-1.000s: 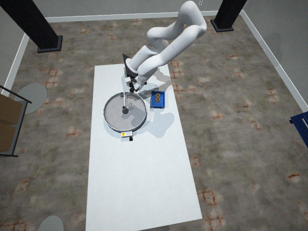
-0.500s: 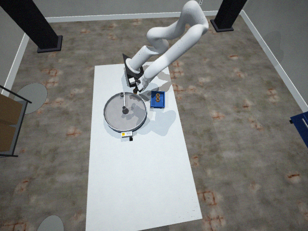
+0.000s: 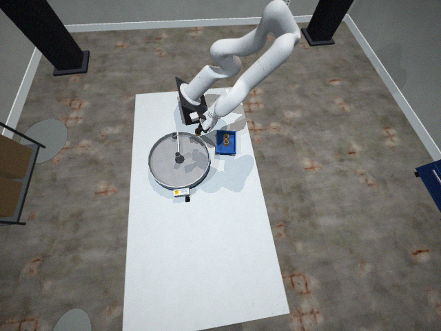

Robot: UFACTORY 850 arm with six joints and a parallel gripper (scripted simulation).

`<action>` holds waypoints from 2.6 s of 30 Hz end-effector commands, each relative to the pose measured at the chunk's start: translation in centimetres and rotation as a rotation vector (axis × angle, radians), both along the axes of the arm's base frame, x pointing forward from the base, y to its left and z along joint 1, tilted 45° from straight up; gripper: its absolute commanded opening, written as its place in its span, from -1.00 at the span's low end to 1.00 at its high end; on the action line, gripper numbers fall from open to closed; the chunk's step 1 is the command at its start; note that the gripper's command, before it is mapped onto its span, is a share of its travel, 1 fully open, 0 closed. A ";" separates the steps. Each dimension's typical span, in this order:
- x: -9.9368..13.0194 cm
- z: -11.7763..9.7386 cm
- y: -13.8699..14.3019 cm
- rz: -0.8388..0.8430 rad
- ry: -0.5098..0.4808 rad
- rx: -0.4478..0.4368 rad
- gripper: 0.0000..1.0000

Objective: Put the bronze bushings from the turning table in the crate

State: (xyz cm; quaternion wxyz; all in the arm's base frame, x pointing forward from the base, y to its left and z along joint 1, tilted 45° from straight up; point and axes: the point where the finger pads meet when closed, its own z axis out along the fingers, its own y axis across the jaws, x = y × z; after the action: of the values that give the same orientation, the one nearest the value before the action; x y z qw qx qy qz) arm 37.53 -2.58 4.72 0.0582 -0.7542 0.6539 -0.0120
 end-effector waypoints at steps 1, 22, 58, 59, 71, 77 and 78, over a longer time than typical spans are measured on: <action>0.5 0.8 0.7 0.003 0.047 0.024 -1.00; 2.9 4.7 4.8 0.003 0.047 0.024 -1.00; 6.0 9.8 10.1 0.003 0.047 0.024 -1.00; 6.1 10.0 10.4 0.003 0.047 0.024 -1.00; 7.5 12.3 12.7 0.003 0.047 0.024 -1.00; 7.7 12.6 13.0 0.003 0.047 0.024 -1.00; 7.7 12.6 13.1 0.003 0.047 0.024 -1.00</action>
State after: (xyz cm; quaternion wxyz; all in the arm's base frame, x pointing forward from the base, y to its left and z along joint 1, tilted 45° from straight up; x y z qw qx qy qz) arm 45.05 10.11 17.08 0.0751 -0.7555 0.6506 0.0174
